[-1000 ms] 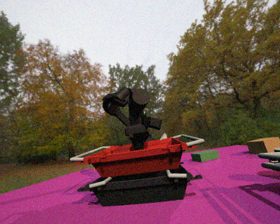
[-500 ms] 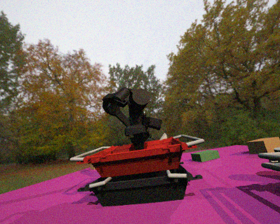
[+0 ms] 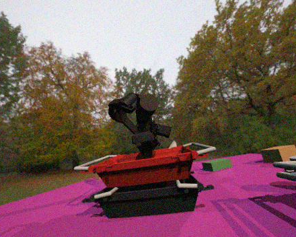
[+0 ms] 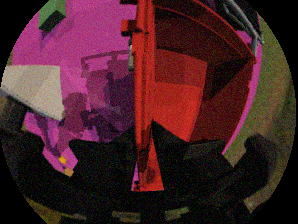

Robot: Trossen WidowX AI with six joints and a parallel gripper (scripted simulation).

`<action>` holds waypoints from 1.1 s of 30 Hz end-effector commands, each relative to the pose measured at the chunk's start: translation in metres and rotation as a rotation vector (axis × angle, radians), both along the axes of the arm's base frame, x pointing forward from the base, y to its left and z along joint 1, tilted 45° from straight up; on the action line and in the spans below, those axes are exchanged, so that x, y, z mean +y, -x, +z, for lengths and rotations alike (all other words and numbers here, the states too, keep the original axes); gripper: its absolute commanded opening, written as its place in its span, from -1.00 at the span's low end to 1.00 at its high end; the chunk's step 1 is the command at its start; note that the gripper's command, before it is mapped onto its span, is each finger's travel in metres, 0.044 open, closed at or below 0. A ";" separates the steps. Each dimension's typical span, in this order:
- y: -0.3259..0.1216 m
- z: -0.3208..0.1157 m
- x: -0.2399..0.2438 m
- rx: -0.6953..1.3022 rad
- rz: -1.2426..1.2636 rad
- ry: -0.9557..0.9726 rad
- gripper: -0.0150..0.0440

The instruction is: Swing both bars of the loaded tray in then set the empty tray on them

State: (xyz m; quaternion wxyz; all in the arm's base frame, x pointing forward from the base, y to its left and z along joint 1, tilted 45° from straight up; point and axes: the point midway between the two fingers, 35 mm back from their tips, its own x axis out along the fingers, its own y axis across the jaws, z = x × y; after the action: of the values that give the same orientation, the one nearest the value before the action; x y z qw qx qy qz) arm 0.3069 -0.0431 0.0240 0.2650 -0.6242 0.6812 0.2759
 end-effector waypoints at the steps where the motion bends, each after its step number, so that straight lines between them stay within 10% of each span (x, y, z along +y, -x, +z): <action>1: 0.005 -0.001 -0.004 0.015 -0.017 -0.003 -0.49; 33: 0.008 -0.006 -0.010 0.015 -0.017 -0.003 -0.49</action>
State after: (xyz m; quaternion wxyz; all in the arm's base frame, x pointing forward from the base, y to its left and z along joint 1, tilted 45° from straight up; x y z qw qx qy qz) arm 0.3054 -0.0457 0.0210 0.2640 -0.6260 0.6799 0.2760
